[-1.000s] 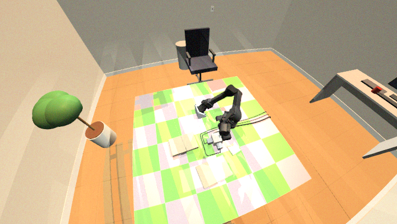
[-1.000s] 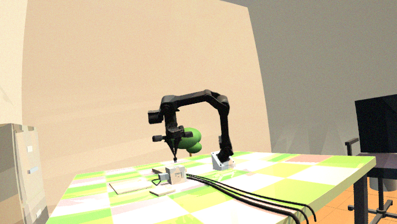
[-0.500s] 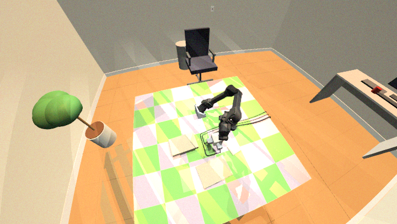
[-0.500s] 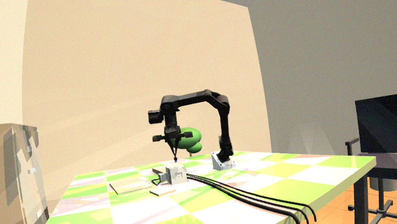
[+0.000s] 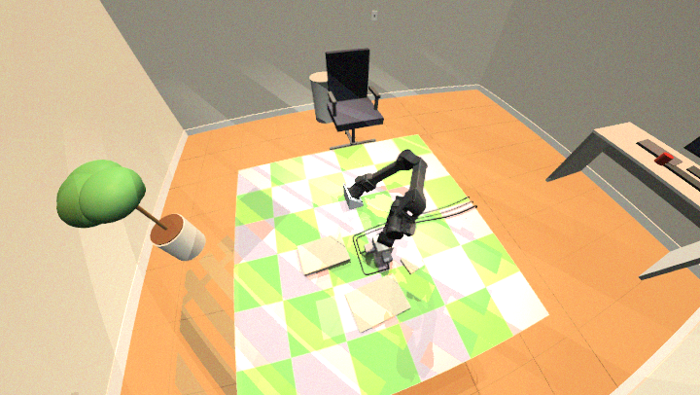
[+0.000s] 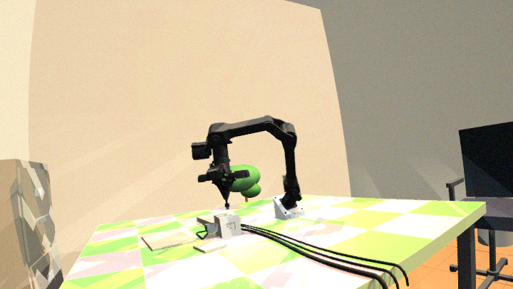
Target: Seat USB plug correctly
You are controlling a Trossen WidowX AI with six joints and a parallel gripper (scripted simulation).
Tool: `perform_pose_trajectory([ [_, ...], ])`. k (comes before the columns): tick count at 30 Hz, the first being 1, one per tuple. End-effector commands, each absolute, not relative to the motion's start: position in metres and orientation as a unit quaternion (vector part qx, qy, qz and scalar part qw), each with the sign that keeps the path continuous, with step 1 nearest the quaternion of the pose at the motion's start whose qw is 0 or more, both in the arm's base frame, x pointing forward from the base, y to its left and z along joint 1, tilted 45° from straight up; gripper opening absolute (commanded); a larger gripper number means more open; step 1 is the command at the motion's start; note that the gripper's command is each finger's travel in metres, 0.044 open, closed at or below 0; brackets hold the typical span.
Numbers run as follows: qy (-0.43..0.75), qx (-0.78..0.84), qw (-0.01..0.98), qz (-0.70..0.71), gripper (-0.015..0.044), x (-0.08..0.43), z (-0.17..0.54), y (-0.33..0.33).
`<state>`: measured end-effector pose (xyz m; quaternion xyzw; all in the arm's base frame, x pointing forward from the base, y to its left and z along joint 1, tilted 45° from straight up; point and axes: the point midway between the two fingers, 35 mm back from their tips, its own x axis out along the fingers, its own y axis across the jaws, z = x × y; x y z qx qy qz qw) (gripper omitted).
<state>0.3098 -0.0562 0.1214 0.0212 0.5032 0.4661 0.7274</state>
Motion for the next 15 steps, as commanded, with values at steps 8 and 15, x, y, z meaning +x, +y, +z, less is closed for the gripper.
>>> perform_pose_trajectory([
  [8,0.565,0.125,0.717,0.389,0.0,0.3096,0.121,-0.0562],
  [15,0.598,0.19,0.702,0.336,0.0,0.3096,0.121,-0.0562],
])
